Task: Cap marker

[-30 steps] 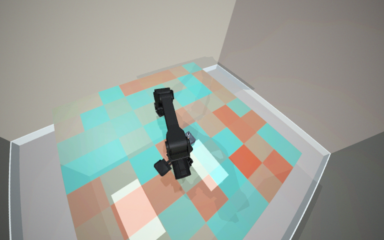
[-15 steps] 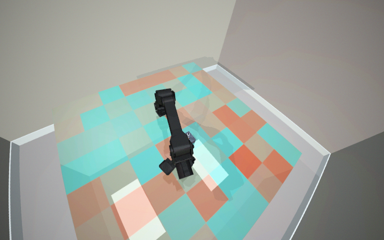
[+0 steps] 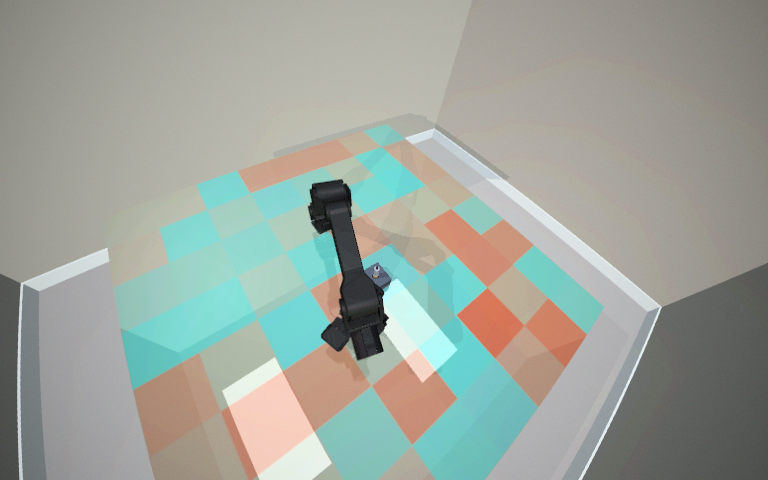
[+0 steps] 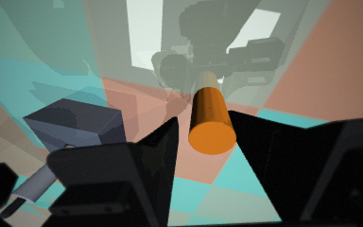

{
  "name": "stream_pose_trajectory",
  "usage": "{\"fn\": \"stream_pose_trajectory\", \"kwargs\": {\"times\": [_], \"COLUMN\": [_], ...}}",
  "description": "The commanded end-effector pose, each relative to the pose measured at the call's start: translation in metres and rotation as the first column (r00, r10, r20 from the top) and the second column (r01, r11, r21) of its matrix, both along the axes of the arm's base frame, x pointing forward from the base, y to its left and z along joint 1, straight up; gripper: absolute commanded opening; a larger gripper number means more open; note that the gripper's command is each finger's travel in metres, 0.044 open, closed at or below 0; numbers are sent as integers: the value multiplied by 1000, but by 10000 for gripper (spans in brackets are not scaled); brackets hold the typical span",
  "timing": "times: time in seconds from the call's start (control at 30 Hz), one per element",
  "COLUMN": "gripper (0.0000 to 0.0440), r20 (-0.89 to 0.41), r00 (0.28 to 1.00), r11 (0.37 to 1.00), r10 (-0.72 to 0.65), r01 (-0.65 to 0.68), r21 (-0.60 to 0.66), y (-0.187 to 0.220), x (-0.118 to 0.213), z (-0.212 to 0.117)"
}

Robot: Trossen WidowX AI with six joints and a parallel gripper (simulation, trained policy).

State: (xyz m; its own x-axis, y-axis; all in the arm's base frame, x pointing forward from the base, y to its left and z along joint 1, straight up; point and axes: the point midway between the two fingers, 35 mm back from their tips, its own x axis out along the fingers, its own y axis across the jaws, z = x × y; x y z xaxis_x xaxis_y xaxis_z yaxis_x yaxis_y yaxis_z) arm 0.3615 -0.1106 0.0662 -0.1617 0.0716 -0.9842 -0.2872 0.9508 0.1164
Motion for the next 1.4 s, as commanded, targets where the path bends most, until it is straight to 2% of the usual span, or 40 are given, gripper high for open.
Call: {"fn": "stream_pose_trajectory", "kwargs": {"times": [0.0, 0.1, 0.67, 1.37], "gripper": [139, 61, 48, 9], "r20": [-1, 16, 112, 78], "r00": [1000, 999, 978, 958], "r11": [999, 999, 983, 962], "r10": [31, 48, 174, 275], "r01": [-31, -48, -167, -273], "r21": [-16, -26, -71, -25], "y": [-1, 0, 32, 105], "x": [-3, -2, 2, -30], "z": [-2, 6, 70, 104]}}
